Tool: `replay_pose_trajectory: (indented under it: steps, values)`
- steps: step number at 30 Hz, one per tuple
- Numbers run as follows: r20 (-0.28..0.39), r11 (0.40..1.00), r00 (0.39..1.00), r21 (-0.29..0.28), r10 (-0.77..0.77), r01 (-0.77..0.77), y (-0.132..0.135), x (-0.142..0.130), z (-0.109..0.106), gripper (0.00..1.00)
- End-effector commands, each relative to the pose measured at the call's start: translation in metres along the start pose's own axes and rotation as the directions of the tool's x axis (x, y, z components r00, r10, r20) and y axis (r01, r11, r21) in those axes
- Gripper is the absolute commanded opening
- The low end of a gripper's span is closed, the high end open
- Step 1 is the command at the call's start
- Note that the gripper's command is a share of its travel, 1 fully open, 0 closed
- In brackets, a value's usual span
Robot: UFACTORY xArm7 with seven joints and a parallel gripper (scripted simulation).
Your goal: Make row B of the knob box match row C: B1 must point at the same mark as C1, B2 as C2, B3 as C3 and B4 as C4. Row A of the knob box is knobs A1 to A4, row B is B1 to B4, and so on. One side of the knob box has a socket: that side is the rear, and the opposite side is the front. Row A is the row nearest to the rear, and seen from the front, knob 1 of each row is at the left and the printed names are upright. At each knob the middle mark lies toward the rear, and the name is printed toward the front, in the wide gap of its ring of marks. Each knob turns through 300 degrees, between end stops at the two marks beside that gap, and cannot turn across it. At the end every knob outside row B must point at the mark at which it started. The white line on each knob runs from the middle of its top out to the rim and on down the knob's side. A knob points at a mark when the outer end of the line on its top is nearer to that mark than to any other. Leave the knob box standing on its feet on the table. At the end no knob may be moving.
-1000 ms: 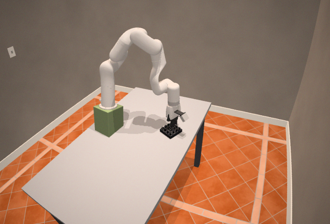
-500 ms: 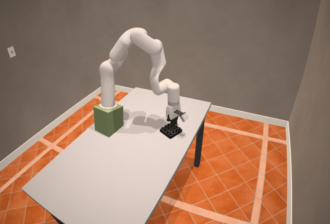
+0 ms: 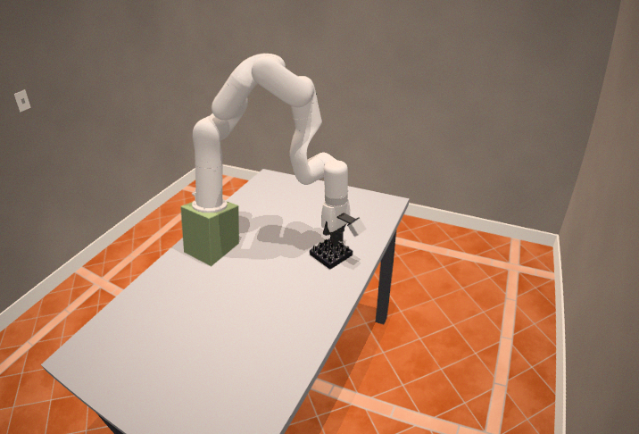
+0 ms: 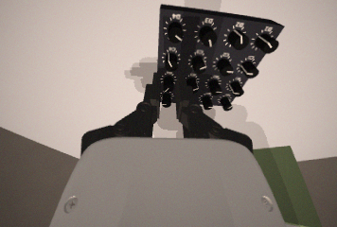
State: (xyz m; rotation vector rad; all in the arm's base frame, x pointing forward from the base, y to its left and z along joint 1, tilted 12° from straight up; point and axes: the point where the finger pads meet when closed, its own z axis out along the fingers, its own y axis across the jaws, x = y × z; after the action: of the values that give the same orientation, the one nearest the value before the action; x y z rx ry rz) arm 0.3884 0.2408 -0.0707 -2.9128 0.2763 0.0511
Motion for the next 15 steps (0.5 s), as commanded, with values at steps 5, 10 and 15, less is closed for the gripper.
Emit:
replay_pose_trajectory:
  steps: [5,10,15]
  values:
    - [-0.003,1.0,1.0,0.002,0.0,0.0,-0.0007,0.0015,-0.0011,0.19]
    - [-0.003,1.0,1.0,0.002,0.0,0.0,-0.0007,0.0015,-0.0011,0.08]
    - [-0.003,1.0,1.0,0.002,0.0,0.0,-0.0007,0.0015,-0.0011,0.08]
